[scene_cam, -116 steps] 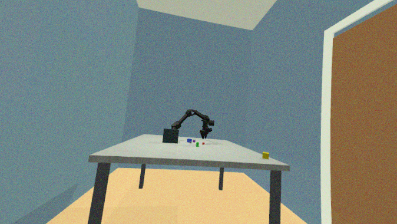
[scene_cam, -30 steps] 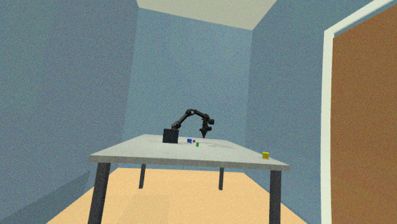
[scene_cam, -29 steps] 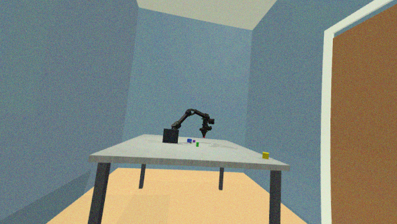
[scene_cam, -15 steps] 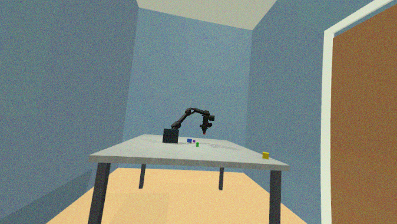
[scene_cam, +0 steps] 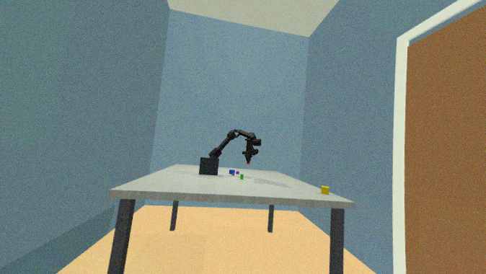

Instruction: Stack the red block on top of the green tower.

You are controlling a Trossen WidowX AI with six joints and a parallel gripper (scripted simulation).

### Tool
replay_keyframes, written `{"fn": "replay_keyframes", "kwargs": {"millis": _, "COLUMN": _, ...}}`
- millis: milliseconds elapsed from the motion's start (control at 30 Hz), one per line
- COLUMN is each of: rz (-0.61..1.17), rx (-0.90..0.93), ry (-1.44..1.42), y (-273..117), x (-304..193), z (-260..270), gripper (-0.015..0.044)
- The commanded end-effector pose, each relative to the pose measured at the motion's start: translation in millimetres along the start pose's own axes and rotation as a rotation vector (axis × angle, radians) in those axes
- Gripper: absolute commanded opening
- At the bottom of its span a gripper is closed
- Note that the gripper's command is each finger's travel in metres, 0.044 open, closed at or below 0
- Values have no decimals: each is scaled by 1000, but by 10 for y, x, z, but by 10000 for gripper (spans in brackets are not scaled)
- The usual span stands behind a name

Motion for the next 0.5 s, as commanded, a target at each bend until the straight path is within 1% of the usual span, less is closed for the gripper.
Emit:
{"fn": "replay_keyframes", "kwargs": {"millis": 0, "rz": 5, "rx": -6, "ry": 0, "y": 20, "x": 45, "z": -341, "gripper": 0}}
{"fn": "replay_keyframes", "kwargs": {"millis": 267, "rz": 16, "rx": 1, "ry": -4, "y": 64, "x": 79, "z": -957, "gripper": 0}}
{"fn": "replay_keyframes", "kwargs": {"millis": 467, "rz": 17, "rx": 2, "ry": -4, "y": 109, "x": 80, "z": -1006, "gripper": 0}}
Point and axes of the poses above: the point midway between the two fingers, 35 mm back from their tips, its own y axis out along the fingers, its own z axis across the jaws, x = y × z, the point moved 9 cm from there along -y, back along the fingers, and after that the axes turned 12 degrees about y, right-handed, at the moved point
